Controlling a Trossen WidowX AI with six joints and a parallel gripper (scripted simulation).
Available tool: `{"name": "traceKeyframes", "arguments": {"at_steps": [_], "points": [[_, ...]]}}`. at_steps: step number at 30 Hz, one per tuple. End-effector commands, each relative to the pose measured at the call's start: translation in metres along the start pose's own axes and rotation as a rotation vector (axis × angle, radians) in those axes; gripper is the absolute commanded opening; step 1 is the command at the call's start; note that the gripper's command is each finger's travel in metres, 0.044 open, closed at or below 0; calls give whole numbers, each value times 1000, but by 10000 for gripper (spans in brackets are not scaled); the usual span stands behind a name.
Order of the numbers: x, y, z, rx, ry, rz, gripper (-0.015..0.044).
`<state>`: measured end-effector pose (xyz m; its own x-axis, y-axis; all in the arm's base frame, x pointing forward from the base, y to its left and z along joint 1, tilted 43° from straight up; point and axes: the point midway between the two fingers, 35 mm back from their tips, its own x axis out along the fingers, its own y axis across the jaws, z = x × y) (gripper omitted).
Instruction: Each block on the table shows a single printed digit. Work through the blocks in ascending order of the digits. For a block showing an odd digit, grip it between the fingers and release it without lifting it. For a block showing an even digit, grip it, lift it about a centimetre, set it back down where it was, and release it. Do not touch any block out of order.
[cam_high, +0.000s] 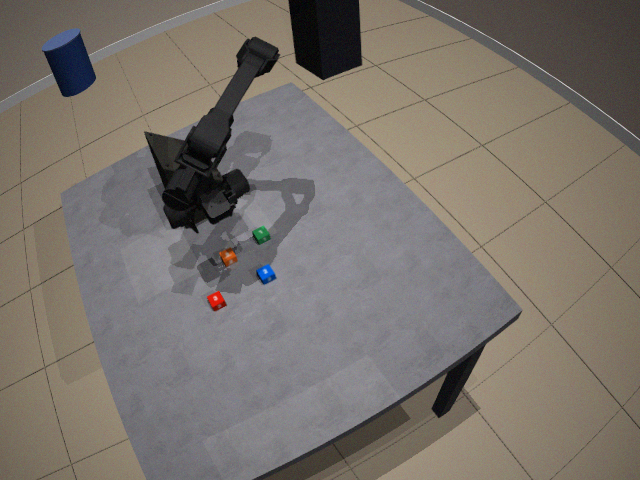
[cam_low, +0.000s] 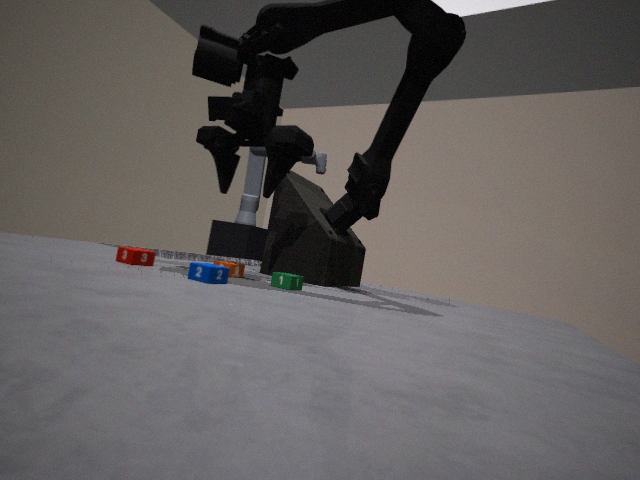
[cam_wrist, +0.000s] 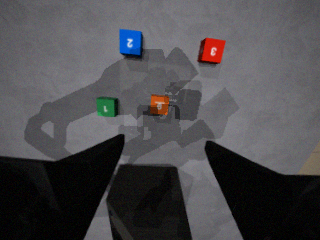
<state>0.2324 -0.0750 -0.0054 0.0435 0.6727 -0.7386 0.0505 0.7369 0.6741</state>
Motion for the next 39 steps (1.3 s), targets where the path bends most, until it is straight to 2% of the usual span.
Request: {"name": "traceKeyframes", "arguments": {"at_steps": [1,14,22,39], "points": [[-1,0,2,7,-7,6,400],[-1,3,2,7,-7,6,400],[-2,91,-7,8,-6,11,400],[-2,93,-8,8,-5,11,400]]}}
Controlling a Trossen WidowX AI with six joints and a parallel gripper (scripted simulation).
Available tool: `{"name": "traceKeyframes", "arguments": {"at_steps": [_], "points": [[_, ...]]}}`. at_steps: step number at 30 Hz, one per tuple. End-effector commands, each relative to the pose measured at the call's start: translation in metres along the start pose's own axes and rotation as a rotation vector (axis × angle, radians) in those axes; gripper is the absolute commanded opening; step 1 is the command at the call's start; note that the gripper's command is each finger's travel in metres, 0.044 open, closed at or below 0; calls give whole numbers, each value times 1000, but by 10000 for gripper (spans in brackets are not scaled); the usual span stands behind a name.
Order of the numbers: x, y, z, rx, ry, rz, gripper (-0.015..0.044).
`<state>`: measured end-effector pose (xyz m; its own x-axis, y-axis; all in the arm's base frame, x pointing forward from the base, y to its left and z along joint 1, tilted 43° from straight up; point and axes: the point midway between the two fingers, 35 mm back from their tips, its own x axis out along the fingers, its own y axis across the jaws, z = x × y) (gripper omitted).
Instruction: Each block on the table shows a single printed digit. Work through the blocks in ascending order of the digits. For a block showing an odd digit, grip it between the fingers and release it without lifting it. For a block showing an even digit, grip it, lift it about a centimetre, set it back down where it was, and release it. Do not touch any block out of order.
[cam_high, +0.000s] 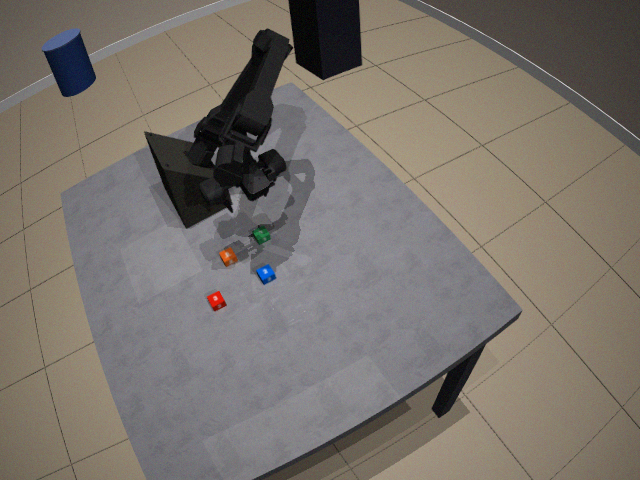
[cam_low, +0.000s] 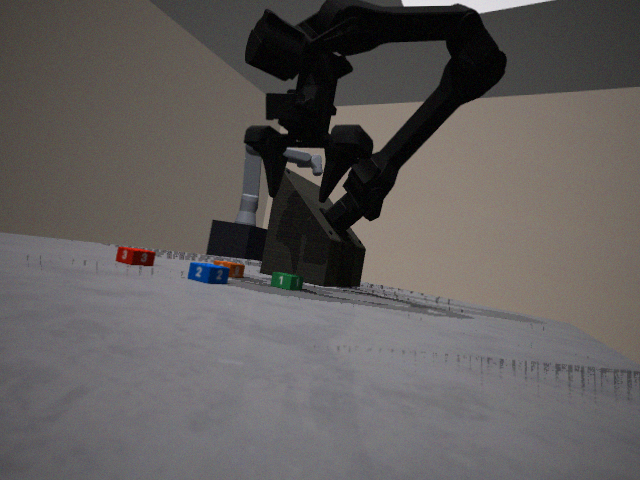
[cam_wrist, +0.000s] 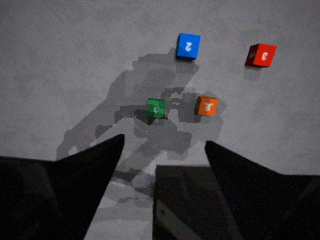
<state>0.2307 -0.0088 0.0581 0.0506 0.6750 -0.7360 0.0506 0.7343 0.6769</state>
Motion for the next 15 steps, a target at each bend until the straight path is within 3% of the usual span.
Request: {"name": "traceKeyframes", "arguments": {"at_steps": [1,8,15], "points": [[1,1,-1,8,1,8,400],[-1,0,6,7,1,7,400],[-4,-22,85,4,-3,6,400]]}}
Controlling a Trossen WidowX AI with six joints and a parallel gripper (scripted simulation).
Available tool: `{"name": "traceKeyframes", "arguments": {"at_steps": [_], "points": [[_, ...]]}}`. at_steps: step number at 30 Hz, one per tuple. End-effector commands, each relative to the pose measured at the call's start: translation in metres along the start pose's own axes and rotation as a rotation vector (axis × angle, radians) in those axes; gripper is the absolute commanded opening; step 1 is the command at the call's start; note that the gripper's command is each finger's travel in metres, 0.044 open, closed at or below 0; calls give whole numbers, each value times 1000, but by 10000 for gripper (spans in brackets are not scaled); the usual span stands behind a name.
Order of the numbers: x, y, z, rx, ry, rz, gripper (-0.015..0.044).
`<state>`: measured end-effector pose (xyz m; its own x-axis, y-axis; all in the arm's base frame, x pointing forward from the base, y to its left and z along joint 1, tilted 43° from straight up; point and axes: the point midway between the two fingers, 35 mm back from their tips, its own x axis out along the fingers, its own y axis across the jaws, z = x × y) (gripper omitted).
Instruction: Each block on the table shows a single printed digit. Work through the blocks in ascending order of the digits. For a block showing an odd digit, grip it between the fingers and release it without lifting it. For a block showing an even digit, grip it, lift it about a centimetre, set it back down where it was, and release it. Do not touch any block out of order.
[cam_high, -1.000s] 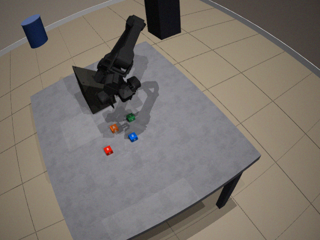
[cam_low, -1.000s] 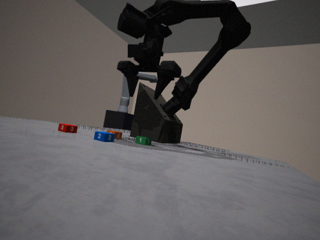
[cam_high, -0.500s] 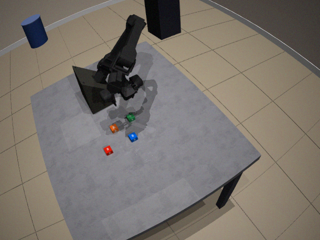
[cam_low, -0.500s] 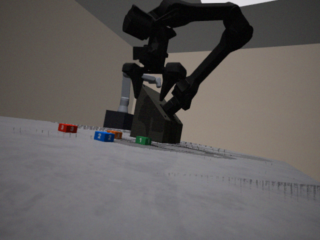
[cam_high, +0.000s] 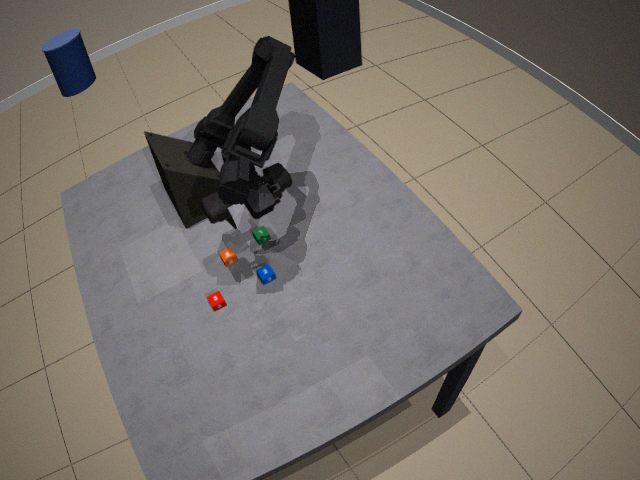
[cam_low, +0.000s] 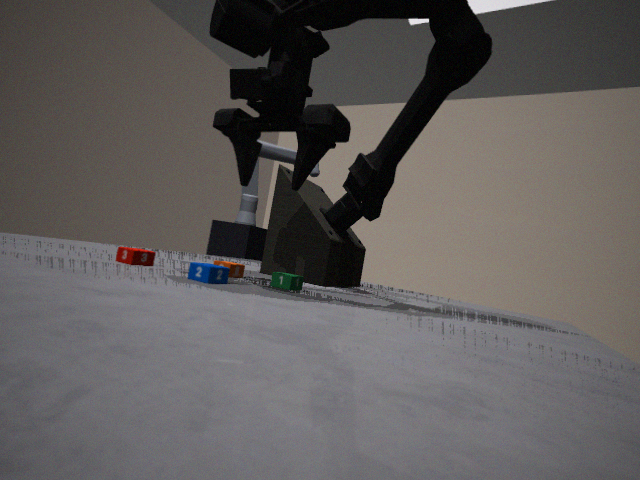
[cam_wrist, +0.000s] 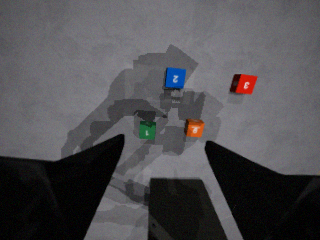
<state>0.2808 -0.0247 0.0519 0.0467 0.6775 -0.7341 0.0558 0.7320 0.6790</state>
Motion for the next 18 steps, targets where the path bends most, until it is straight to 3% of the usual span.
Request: {"name": "traceKeyframes", "arguments": {"at_steps": [1,18], "points": [[1,-12,45,-2,-8,3,400],[3,-17,60,-3,-8,3,400]]}}
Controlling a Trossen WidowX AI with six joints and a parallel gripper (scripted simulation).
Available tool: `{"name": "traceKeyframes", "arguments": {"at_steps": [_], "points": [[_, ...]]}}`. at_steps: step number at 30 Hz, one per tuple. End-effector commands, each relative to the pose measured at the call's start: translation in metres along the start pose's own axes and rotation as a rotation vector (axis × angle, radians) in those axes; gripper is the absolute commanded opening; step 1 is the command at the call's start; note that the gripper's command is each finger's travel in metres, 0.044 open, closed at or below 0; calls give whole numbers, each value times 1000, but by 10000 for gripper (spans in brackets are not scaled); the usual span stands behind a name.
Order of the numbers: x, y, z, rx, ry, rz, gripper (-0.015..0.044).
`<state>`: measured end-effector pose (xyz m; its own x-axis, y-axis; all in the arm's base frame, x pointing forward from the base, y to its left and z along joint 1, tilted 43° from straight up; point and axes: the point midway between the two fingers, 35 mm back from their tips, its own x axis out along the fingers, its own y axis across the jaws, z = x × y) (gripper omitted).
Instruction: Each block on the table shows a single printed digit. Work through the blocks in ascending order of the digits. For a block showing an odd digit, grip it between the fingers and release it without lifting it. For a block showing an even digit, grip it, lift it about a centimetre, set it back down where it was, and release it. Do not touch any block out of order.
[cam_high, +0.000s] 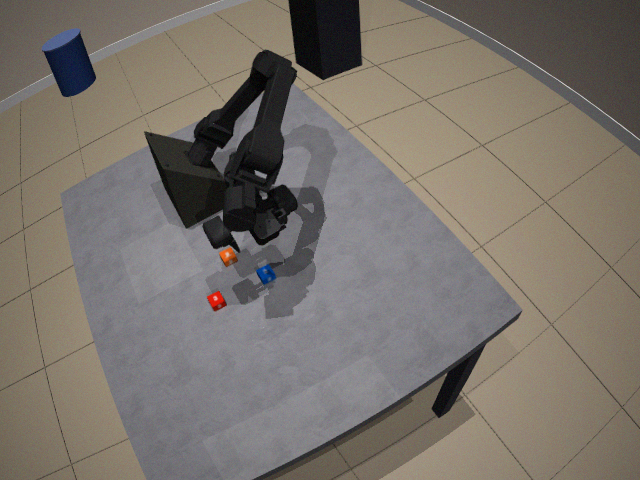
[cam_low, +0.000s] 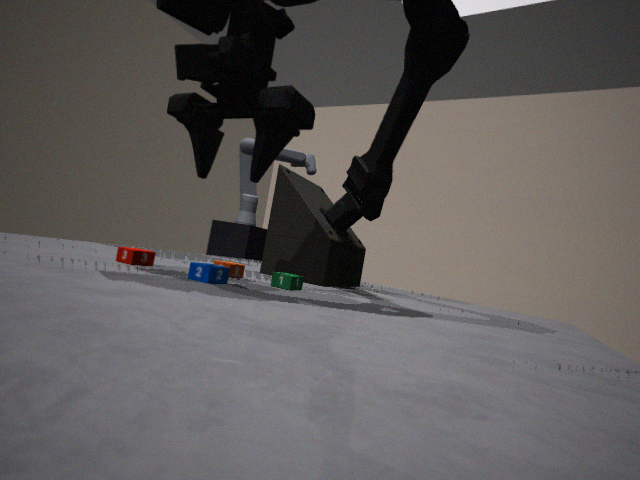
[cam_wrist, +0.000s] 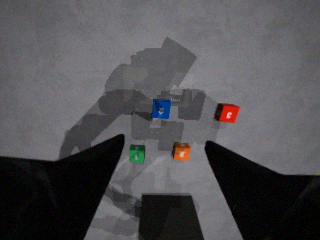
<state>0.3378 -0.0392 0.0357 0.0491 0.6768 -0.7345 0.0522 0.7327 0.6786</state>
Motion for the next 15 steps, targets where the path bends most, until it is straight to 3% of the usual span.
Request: {"name": "traceKeyframes", "arguments": {"at_steps": [1,9,15], "points": [[-1,1,3,1,-6,4,400],[-2,-1,3,1,-6,3,400],[-5,-81,17,1,-8,-6,400]]}}
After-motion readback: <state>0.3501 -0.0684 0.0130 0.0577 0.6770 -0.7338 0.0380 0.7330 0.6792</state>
